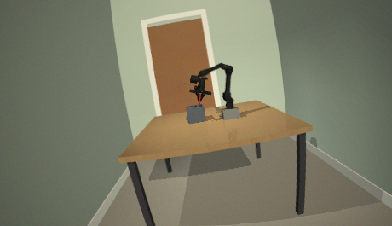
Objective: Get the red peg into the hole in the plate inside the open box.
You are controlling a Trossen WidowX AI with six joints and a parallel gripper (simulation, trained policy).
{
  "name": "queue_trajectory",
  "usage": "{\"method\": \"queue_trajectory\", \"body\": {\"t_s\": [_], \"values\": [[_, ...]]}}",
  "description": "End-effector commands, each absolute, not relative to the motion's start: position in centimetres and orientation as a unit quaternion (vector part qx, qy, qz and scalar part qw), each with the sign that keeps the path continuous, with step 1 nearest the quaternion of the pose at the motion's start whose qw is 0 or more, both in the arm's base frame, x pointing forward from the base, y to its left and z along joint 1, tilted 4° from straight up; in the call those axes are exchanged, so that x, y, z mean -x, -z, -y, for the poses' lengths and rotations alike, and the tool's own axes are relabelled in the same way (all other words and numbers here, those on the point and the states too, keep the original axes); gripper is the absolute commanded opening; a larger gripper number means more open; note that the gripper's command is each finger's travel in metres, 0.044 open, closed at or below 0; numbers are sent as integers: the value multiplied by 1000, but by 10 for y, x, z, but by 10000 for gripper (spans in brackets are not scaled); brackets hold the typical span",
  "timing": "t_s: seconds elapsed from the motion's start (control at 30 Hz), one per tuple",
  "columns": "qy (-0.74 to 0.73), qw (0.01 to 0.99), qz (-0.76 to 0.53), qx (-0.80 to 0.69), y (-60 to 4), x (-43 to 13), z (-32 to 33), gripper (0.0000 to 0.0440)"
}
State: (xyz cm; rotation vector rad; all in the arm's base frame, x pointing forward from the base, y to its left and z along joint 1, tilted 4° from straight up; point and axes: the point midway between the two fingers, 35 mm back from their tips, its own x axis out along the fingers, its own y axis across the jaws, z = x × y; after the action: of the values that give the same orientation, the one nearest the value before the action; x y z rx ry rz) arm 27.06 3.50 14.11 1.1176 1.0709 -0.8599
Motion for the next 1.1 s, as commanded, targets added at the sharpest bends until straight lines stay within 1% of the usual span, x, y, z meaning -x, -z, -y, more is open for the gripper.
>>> {"method": "queue_trajectory", "body": {"t_s": [0.0, 0.6, 1.07], "values": [[388, 634, -465, -480, -143, -272, -19, 0], [423, 621, -469, -465, -137, -281, 32, 0], [436, 608, -480, -458, -121, -289, 64, 0]]}}
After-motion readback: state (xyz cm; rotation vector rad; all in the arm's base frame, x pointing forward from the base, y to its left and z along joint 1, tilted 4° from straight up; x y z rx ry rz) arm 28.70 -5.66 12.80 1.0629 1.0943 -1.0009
